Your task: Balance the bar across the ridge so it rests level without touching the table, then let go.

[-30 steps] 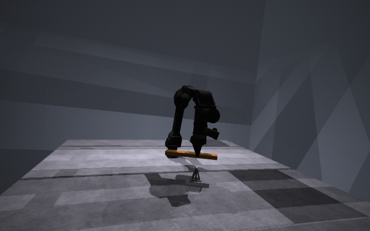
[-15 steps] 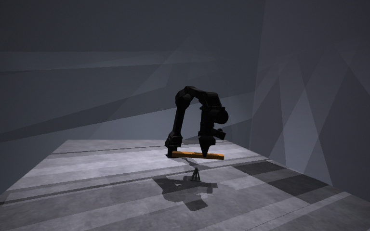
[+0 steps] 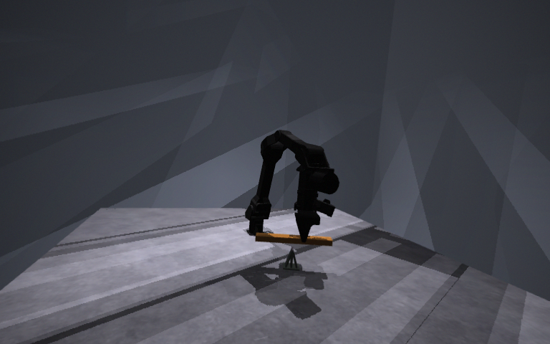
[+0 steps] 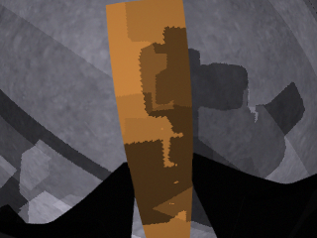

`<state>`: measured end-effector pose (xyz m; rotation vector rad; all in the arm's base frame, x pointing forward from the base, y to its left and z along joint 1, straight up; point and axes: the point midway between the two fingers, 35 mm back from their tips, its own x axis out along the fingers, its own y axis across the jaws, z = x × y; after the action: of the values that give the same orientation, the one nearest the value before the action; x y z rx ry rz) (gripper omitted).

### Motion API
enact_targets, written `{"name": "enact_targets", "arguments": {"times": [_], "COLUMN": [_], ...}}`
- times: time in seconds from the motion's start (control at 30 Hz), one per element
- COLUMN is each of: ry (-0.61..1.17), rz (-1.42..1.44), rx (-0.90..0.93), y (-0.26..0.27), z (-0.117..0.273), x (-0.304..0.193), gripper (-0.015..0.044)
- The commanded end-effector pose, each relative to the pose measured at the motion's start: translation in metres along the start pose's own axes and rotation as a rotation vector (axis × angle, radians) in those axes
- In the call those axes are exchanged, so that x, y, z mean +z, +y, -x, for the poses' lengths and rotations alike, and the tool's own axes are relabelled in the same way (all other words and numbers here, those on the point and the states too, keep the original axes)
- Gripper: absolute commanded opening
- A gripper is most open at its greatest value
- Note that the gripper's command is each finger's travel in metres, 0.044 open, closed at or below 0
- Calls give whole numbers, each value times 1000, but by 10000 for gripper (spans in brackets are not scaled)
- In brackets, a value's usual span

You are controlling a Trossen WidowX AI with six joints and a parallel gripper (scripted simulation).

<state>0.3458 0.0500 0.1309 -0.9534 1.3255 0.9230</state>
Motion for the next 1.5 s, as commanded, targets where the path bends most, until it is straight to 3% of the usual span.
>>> {"name": "enact_targets", "arguments": {"times": [0.0, 1.47], "ry": [-1, -1], "rz": [2, 3], "rx": [3, 3], "y": [1, 2], "z": [-6, -17], "x": [0, -1], "gripper": [0, 0]}}
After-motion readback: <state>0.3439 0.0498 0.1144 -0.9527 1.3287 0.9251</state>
